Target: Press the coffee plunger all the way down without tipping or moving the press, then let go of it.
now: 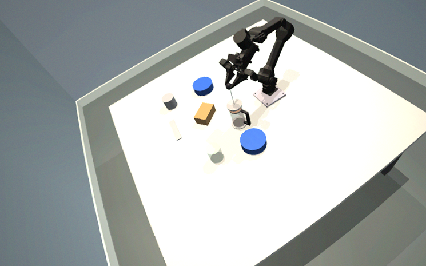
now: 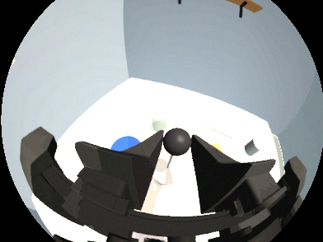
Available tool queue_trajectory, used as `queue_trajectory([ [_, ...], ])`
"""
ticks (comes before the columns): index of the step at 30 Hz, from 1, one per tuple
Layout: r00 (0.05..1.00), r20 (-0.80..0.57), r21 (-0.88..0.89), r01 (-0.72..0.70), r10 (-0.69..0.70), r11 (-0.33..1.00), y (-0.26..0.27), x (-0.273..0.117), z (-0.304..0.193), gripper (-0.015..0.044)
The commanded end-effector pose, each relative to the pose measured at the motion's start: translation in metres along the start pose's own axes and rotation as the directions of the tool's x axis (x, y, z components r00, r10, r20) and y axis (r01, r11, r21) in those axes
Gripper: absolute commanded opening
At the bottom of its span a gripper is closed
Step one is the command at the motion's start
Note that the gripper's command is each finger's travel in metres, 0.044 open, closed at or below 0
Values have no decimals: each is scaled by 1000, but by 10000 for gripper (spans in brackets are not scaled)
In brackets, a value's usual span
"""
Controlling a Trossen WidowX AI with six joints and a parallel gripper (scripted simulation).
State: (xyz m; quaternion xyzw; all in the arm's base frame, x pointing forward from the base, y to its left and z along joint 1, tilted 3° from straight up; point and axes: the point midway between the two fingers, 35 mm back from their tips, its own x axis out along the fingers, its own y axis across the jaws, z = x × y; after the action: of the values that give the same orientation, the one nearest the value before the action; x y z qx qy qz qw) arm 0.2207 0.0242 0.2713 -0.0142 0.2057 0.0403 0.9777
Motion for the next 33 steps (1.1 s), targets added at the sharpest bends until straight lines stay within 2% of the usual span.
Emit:
queue_trajectory([
  [1, 999, -48, -7, 0, 0, 1000, 0, 11, -19, 123],
  [33, 999, -47, -8, 0, 0, 1000, 0, 37, -63, 123],
])
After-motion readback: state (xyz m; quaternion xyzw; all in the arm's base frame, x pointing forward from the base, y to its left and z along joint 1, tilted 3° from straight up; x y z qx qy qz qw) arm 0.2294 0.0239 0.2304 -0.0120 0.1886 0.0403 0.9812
